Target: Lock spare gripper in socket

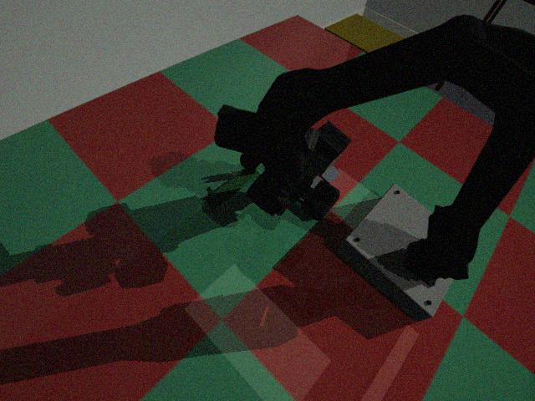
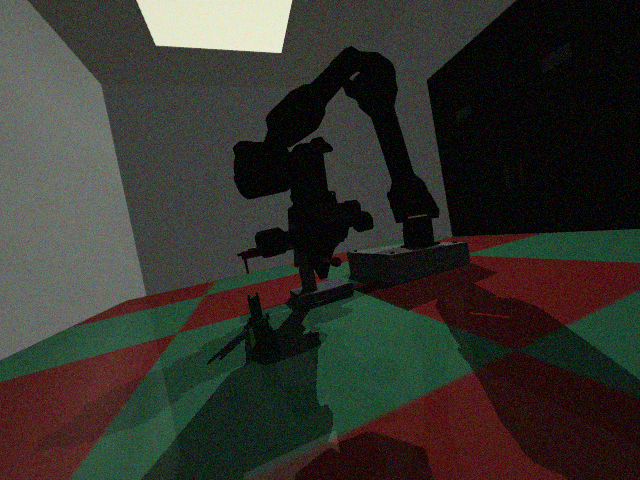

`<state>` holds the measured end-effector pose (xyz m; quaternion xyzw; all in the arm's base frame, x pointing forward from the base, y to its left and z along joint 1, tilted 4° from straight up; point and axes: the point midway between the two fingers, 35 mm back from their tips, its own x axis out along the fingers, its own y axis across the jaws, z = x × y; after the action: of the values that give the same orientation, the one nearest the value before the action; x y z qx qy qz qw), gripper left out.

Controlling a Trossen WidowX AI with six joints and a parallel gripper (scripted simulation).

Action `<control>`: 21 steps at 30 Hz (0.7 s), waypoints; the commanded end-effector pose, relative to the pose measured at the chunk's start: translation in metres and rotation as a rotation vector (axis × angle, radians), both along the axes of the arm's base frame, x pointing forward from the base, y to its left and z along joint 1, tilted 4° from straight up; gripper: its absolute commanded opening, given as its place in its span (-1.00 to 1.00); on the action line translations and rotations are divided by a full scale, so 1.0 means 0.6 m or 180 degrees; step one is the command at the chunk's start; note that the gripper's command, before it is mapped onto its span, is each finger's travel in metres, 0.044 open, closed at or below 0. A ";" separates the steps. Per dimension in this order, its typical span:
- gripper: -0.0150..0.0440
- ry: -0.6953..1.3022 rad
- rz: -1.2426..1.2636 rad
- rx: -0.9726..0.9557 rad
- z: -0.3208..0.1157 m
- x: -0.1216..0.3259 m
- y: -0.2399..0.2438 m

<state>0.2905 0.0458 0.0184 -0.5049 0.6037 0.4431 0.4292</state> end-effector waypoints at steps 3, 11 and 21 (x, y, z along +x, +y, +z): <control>-0.49 -0.0004 0.0010 0.0006 0.003 0.000 -0.007; -0.49 0.0013 0.0010 0.0008 0.003 -0.001 -0.015; -0.49 0.0036 0.0010 0.0012 0.003 -0.002 -0.026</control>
<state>0.2896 0.0330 0.0183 -0.5010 0.6054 0.4480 0.4263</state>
